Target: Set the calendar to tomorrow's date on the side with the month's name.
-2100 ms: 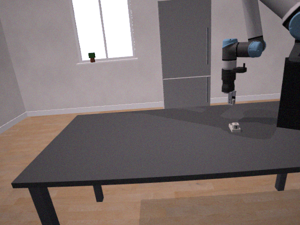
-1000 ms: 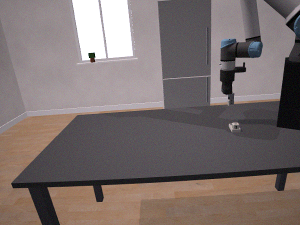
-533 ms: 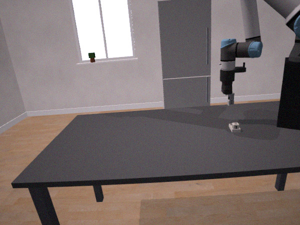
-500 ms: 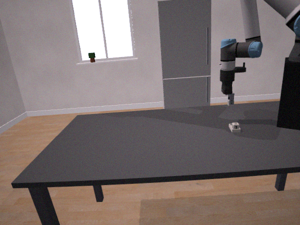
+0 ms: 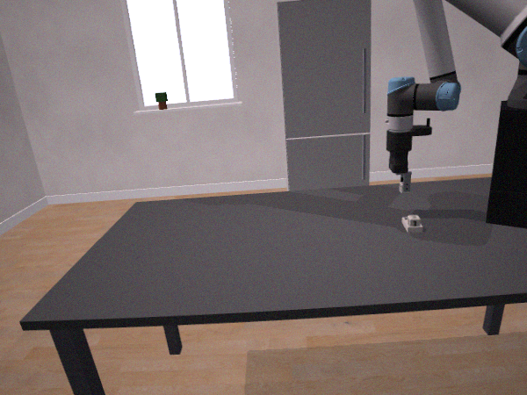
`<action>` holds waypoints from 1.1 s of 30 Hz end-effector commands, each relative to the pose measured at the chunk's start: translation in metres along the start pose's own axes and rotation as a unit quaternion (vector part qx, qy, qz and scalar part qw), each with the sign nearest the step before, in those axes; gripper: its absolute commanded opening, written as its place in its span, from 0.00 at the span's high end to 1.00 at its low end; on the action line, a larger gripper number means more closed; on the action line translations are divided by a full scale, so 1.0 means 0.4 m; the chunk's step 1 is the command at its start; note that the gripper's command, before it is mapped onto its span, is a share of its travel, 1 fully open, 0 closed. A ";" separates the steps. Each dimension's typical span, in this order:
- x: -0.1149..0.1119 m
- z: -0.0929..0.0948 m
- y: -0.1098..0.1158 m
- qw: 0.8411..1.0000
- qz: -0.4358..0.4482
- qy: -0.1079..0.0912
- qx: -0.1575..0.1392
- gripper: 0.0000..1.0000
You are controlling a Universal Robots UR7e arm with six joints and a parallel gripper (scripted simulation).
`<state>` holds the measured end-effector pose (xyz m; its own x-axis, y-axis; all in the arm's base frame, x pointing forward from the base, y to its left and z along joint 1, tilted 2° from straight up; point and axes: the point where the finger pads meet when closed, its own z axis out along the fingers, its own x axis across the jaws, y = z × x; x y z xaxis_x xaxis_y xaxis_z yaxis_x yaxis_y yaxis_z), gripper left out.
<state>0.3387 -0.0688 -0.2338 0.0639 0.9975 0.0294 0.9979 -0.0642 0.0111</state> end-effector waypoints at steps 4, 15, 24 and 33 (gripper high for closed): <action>-0.002 0.060 0.001 1.000 0.000 -0.001 -0.001 0.43; -0.002 0.151 0.000 1.000 0.000 -0.001 -0.001 0.43; -0.003 0.175 0.000 1.000 0.000 -0.001 -0.001 0.43; -0.003 0.175 0.000 1.000 0.000 -0.001 -0.001 0.43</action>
